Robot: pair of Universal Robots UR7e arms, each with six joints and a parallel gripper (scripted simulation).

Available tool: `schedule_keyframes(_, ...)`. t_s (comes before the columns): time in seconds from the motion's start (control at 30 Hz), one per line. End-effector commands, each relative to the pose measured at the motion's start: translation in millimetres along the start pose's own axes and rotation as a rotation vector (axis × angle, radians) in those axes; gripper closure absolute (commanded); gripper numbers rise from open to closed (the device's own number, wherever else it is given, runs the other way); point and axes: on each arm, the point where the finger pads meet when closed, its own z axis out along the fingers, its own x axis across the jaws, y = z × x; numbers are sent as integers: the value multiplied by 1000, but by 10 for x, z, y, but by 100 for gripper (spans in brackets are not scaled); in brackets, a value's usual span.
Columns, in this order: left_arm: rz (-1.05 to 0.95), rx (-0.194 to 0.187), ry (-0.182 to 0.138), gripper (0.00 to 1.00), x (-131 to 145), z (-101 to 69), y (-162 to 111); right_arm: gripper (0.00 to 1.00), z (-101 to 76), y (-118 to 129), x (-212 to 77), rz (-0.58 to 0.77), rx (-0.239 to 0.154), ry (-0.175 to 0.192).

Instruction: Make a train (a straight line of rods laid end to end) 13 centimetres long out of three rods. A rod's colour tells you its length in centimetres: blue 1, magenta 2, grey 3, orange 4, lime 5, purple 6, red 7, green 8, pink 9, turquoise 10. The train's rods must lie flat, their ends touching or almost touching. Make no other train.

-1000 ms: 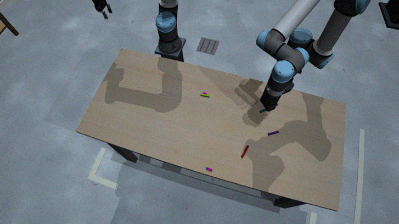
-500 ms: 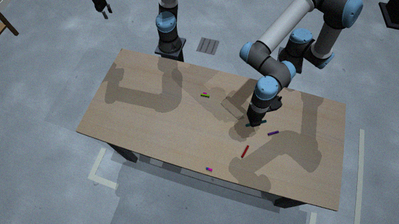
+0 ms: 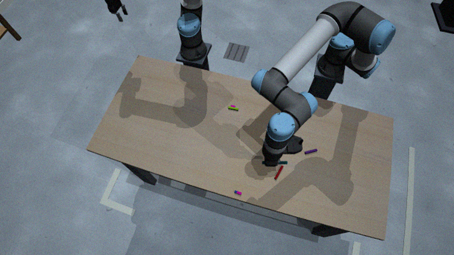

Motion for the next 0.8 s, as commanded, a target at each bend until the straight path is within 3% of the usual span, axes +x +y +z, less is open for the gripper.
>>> schedule_keyframes(0.0,74,1,-5,76,294,47,220,0,-4,3,1,0,-1,0)
schedule_keyframes(0.2,164,1,-5,76,594,168,436,0,-4,3,1,0,-1,0)
schedule_keyframes(0.77,308,0,-5,76,1020,426,729,0,-4,3,1,0,-1,0)
